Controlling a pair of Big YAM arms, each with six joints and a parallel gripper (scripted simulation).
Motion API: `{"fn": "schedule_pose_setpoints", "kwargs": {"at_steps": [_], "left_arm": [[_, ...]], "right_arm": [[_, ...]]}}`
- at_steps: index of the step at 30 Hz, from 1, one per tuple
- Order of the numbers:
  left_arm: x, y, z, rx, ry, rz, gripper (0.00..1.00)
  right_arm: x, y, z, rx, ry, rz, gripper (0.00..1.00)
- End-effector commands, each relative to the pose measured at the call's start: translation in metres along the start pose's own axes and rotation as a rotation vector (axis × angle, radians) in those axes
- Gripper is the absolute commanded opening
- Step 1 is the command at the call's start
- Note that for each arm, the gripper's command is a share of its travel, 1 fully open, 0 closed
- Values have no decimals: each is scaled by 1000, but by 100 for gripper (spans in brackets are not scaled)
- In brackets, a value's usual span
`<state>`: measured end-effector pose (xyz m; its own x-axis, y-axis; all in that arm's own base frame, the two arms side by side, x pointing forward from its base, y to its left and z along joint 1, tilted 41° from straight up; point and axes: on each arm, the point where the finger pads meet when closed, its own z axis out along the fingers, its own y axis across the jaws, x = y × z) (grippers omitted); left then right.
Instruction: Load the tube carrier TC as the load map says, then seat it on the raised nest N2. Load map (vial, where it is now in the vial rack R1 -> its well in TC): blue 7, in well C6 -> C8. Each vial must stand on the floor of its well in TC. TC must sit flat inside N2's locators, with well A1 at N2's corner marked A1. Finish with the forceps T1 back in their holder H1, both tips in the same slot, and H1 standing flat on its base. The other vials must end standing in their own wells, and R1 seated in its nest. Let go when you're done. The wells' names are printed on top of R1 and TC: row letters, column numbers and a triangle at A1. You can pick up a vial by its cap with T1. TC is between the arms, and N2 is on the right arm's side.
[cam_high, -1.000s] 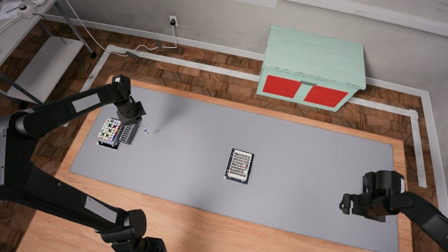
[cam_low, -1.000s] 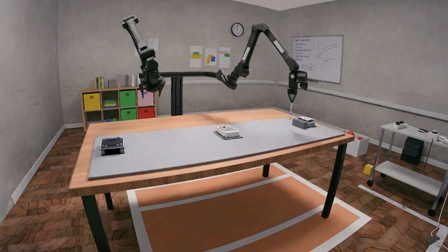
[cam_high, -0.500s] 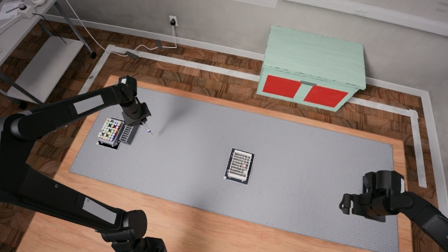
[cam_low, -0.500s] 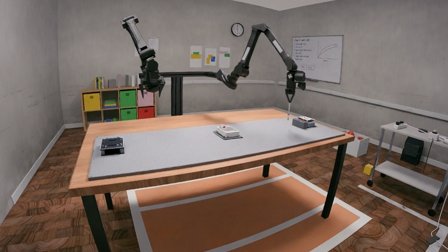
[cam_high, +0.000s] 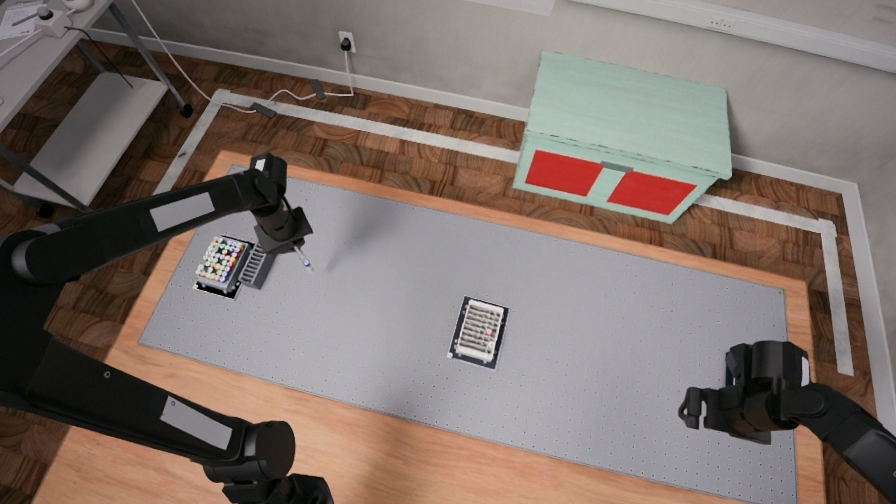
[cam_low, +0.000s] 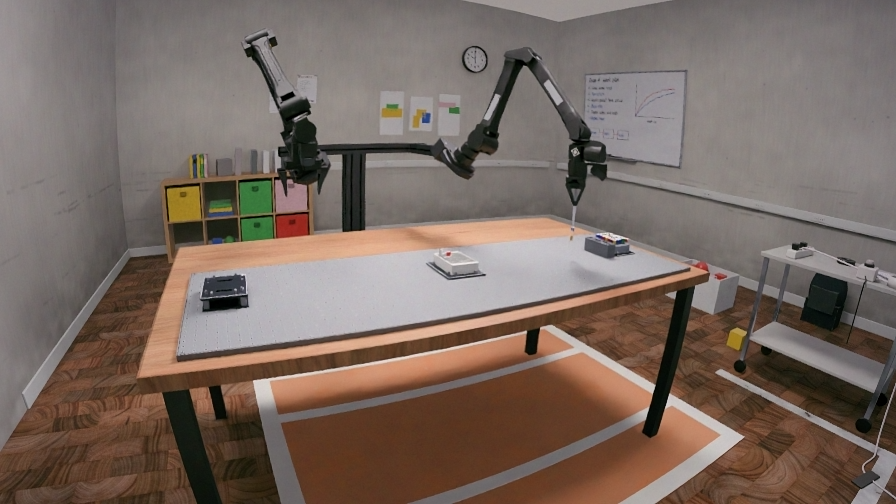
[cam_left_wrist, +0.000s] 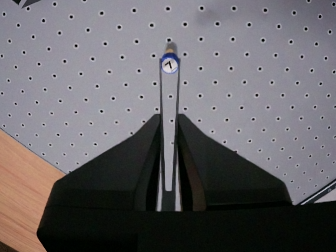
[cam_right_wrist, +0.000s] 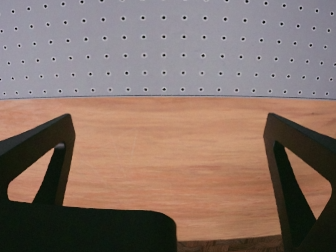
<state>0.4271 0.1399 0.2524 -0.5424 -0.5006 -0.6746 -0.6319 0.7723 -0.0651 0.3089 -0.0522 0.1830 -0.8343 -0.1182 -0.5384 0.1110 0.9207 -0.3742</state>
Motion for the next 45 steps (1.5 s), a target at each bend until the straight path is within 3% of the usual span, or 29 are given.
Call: {"fn": "schedule_pose_setpoints", "kwargs": {"at_steps": [1,45], "left_arm": [[0,-11,-9,24,-28,-12,9],[55,-61,1,2,17,3,9]], "right_arm": [[-10,-3,-5,0,-22,14,100],[-10,-3,-5,0,-22,14,100]]}}
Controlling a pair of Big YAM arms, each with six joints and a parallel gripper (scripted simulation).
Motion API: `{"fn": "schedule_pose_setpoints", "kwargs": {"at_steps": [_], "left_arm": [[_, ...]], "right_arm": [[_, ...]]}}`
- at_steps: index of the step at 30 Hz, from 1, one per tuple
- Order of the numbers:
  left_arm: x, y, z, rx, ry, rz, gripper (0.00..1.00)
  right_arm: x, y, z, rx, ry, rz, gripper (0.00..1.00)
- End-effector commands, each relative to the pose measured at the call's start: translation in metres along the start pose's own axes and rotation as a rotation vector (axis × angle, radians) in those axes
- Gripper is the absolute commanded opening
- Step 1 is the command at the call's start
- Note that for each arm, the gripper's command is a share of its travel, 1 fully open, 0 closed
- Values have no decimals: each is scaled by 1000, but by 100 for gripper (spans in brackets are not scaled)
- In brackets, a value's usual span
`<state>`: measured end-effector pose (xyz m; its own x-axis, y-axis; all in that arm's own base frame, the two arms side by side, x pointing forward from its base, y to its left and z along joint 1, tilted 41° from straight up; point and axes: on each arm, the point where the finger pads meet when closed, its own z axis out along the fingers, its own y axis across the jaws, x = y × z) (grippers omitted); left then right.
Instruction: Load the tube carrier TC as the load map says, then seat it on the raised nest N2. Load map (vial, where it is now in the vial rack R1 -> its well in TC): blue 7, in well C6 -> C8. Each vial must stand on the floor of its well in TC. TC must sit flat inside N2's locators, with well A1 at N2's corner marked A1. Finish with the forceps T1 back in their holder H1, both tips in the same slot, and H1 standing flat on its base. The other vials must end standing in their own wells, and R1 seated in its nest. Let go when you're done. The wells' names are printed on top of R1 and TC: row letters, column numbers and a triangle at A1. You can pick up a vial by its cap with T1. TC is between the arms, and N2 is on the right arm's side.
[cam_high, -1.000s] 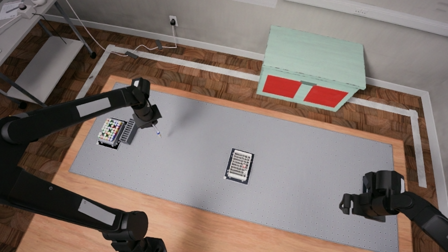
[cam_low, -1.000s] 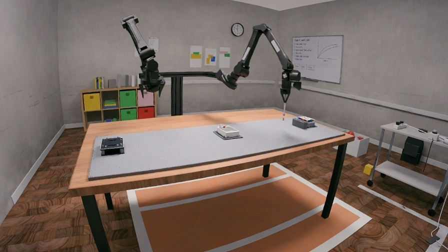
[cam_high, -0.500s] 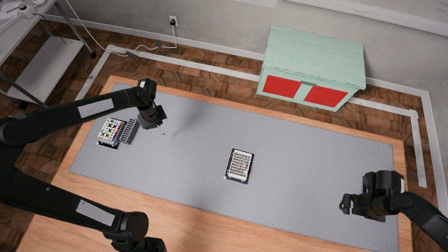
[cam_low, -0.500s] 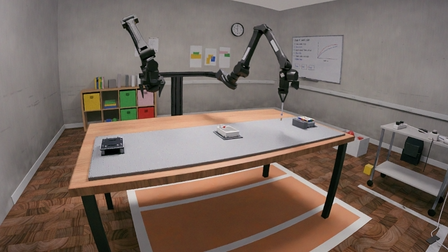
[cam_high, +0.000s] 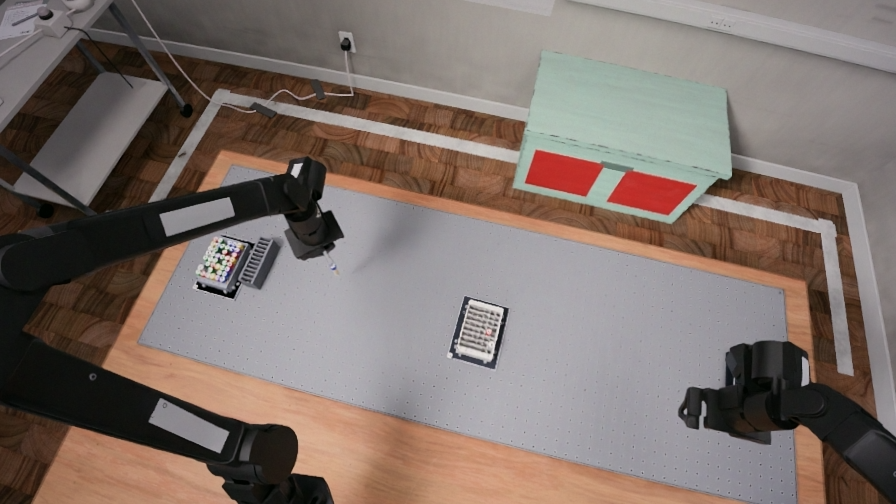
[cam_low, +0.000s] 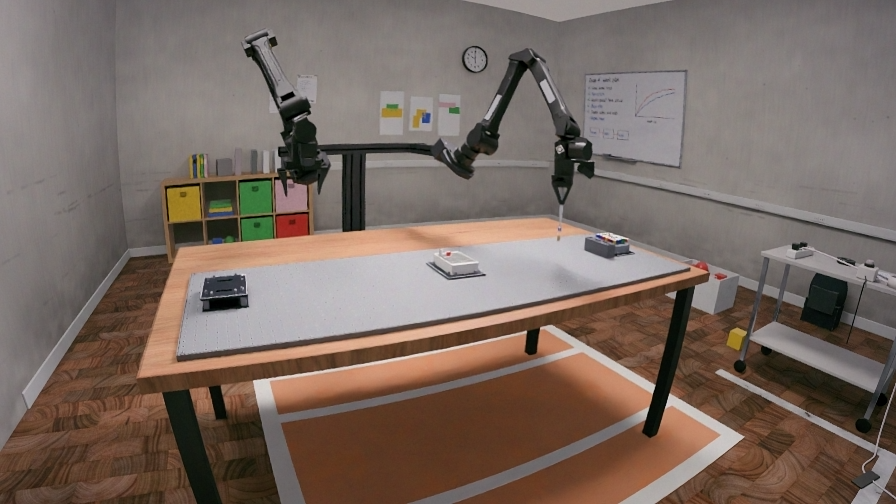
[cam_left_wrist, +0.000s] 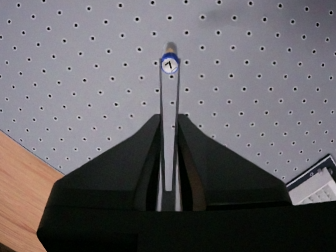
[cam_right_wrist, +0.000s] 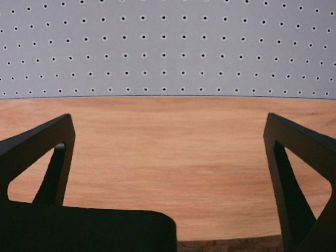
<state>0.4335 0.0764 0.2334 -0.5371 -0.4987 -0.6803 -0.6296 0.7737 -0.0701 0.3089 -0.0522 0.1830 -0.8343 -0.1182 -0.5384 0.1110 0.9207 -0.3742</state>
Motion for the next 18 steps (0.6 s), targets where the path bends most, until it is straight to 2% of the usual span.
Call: {"fn": "schedule_pose_setpoints", "kwargs": {"at_steps": [1,18], "left_arm": [[14,-9,8,-4,25,5,9],[33,-26,7,-13,38,11,9]], "right_arm": [[-10,-3,-5,0,-22,14,100],[-10,-3,-5,0,-22,14,100]]}}
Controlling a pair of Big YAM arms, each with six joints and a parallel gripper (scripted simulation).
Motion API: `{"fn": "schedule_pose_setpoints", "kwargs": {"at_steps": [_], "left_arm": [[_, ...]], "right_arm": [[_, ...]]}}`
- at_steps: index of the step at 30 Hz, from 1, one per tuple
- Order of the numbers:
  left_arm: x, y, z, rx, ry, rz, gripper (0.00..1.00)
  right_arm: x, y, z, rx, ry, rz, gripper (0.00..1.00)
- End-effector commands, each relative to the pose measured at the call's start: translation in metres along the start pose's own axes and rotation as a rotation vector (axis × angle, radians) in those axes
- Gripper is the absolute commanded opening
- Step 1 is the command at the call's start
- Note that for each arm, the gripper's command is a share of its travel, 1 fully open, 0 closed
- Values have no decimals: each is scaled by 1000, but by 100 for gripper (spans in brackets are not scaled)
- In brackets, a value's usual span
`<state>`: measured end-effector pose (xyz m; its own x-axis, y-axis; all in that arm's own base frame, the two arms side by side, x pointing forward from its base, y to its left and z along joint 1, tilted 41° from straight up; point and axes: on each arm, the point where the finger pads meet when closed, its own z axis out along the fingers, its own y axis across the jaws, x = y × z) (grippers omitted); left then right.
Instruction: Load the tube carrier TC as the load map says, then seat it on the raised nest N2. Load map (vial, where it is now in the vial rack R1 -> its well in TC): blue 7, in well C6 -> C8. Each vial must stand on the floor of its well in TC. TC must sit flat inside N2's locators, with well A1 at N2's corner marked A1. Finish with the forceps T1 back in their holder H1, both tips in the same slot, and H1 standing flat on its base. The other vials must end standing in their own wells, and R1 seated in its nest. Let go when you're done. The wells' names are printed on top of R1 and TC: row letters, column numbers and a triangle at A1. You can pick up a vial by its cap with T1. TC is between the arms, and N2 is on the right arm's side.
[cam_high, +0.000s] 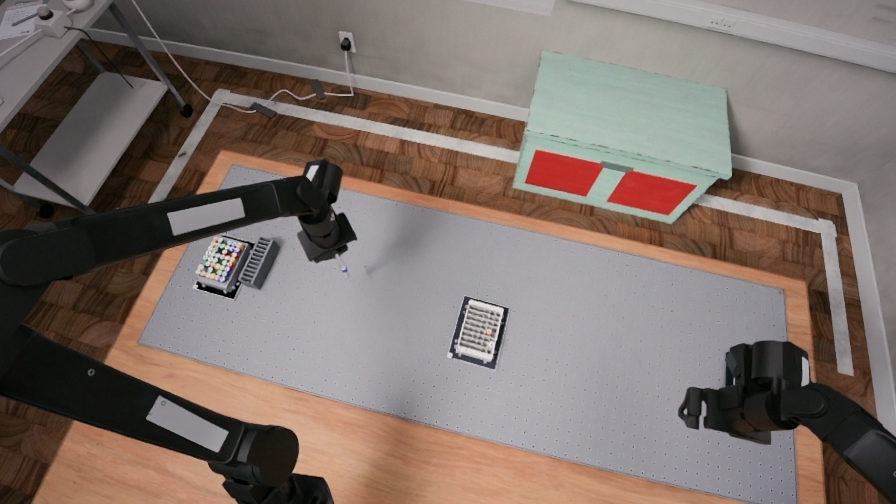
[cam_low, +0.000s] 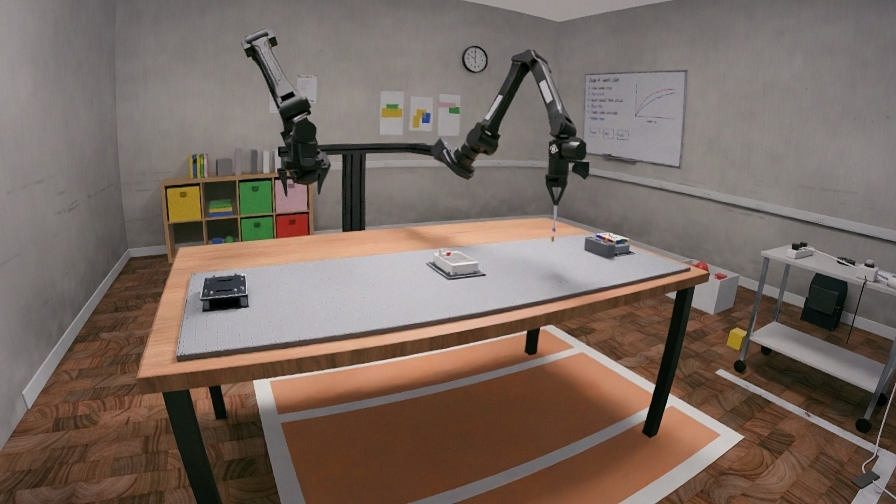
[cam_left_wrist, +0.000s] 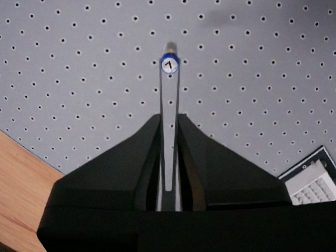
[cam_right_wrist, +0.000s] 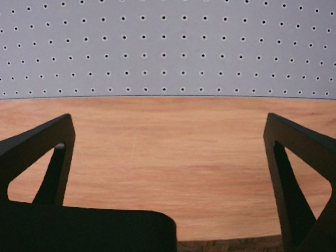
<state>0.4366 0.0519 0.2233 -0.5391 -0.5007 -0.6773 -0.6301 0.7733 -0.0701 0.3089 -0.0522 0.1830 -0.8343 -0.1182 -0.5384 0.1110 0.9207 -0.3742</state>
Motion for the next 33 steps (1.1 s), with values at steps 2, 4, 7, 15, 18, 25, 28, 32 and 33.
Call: {"fn": "schedule_pose_setpoints", "kwargs": {"at_steps": [2,4,7,15,18,25,28,32,33], "left_arm": [[10,-10,5,-6,24,6,9],[14,-12,5,-8,26,7,9],[19,-15,6,-11,30,10,9],[30,-24,6,-14,33,12,9],[31,-25,6,-14,33,12,9],[39,-34,6,-14,31,12,9],[41,-38,5,-13,30,11,9],[44,-44,4,-12,28,10,9],[44,-46,3,-11,27,9,9]], "right_arm": [[-10,-3,-5,0,-22,14,100],[-10,-3,-5,0,-22,14,100],[-10,-3,-5,0,-22,14,100],[-10,-3,-5,0,-22,14,100],[-10,-3,-5,0,-22,14,100],[-10,-3,-5,0,-22,14,100],[-10,-3,-5,0,-22,14,100],[-10,-3,-5,0,-22,14,100],[-10,-3,-5,0,-22,14,100]]}}
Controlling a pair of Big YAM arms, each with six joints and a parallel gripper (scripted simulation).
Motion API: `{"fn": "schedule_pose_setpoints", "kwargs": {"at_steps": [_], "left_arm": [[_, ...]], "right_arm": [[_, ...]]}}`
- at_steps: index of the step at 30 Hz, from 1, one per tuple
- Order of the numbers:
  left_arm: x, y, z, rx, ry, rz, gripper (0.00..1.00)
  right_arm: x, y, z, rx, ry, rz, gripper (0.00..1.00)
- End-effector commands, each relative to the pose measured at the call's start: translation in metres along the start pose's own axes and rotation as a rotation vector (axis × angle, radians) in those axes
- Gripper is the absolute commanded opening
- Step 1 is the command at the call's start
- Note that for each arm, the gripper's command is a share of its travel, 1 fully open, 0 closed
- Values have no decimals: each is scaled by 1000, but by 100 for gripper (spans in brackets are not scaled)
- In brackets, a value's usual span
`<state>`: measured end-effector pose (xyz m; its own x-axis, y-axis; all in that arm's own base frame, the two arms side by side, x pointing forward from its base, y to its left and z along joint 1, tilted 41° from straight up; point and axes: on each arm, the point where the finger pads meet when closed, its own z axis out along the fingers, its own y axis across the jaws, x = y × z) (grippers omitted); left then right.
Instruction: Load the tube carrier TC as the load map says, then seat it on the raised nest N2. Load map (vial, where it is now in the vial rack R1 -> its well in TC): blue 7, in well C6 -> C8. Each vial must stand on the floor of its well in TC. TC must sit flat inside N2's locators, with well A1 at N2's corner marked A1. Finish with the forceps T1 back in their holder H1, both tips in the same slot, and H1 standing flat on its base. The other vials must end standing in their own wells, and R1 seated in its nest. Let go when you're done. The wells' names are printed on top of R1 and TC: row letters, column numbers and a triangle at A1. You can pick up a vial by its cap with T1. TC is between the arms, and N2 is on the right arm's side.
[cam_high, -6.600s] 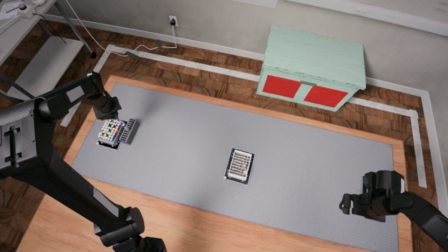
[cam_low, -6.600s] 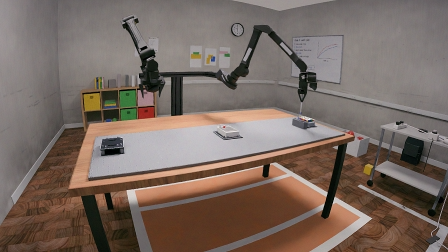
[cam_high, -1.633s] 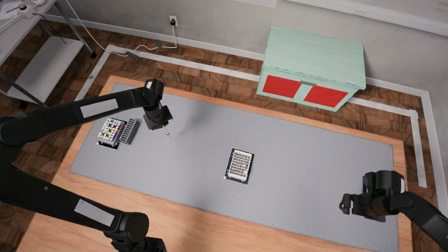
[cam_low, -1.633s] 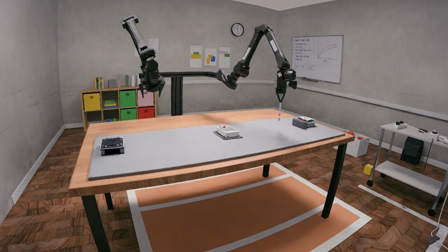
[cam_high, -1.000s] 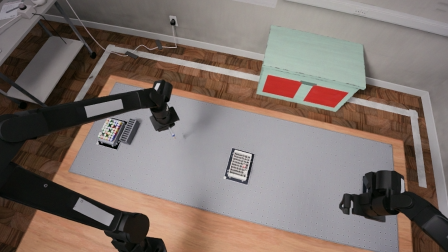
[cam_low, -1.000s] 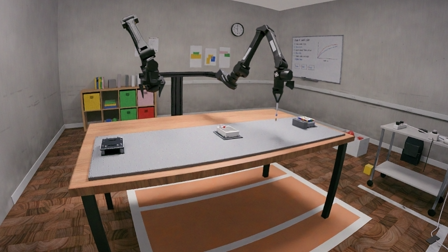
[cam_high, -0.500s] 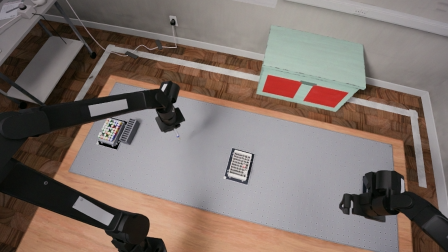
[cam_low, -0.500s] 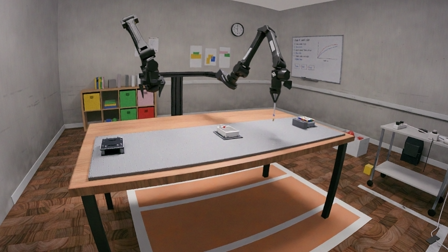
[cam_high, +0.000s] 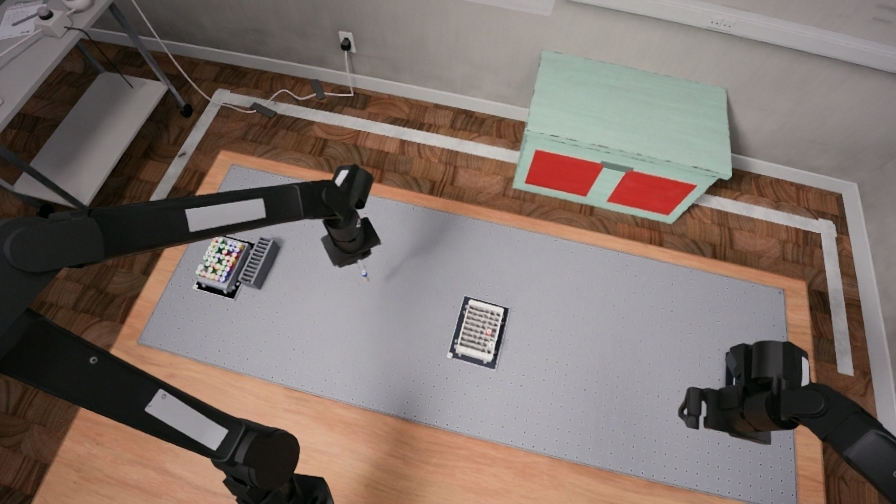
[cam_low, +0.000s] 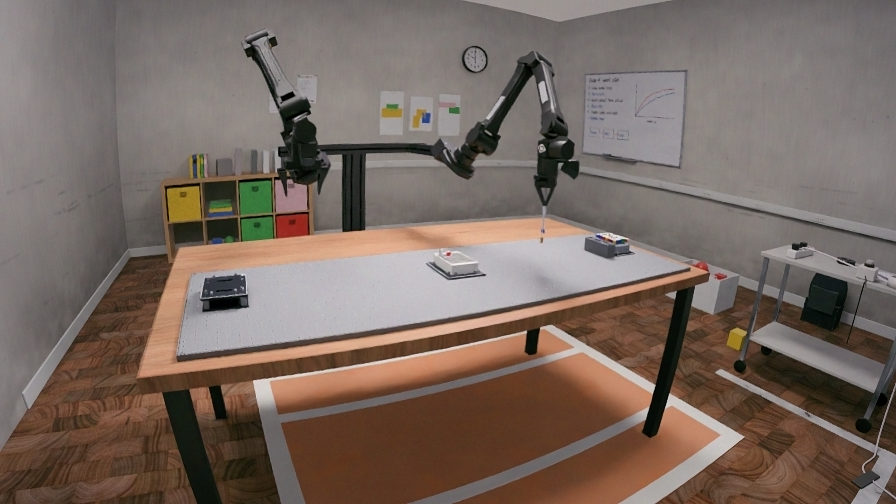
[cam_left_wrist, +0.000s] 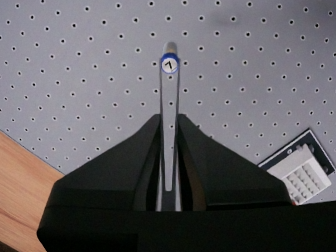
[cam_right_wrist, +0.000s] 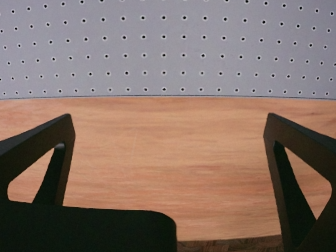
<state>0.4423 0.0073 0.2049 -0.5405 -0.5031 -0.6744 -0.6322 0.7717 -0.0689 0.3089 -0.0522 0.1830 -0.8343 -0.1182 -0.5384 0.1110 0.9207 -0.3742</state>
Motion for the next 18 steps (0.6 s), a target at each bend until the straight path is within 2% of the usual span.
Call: {"fn": "schedule_pose_setpoints", "kwargs": {"at_steps": [1,18], "left_arm": [[12,-9,4,-8,23,10,9],[16,-36,-3,11,3,-4,9]], "right_arm": [[-10,-3,-5,0,-22,14,100],[-10,-3,-5,0,-22,14,100]]}}
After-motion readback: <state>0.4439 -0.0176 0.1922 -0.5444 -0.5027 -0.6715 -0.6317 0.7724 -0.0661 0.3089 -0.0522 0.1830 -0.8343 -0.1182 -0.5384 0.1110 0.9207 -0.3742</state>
